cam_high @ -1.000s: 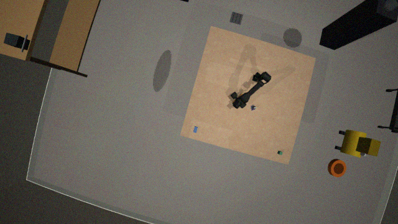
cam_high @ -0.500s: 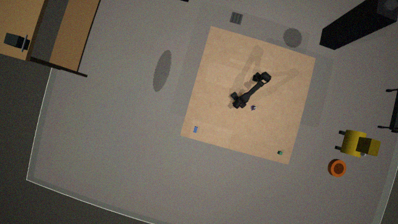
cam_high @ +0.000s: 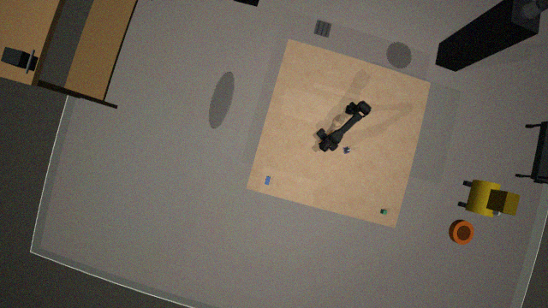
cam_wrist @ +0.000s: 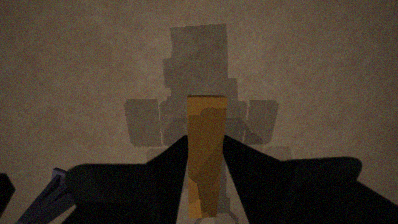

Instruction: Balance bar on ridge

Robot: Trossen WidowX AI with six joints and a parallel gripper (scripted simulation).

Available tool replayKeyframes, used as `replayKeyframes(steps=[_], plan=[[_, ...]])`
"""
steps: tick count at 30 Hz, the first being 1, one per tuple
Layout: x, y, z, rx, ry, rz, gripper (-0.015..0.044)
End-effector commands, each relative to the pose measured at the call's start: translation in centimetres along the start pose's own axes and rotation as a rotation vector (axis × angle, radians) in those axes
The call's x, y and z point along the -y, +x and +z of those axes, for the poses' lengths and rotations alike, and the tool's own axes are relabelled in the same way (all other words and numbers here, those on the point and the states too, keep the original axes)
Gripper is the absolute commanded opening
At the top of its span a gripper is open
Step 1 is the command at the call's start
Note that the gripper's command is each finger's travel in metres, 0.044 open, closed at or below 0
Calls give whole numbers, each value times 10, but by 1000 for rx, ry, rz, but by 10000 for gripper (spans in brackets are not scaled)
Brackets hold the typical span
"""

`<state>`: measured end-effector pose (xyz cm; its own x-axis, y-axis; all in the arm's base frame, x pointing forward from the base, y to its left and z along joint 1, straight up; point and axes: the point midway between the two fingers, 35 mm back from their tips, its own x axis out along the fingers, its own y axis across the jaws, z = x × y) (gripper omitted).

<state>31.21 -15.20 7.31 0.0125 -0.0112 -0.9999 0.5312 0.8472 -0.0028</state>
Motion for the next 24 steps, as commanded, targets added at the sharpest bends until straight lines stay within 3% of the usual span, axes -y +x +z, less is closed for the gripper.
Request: replayKeyframes(steps=[1, 24], plan=[[0, -14, 3, 16, 2, 3, 0], [0, -74, -1, 15, 5, 6, 0]])
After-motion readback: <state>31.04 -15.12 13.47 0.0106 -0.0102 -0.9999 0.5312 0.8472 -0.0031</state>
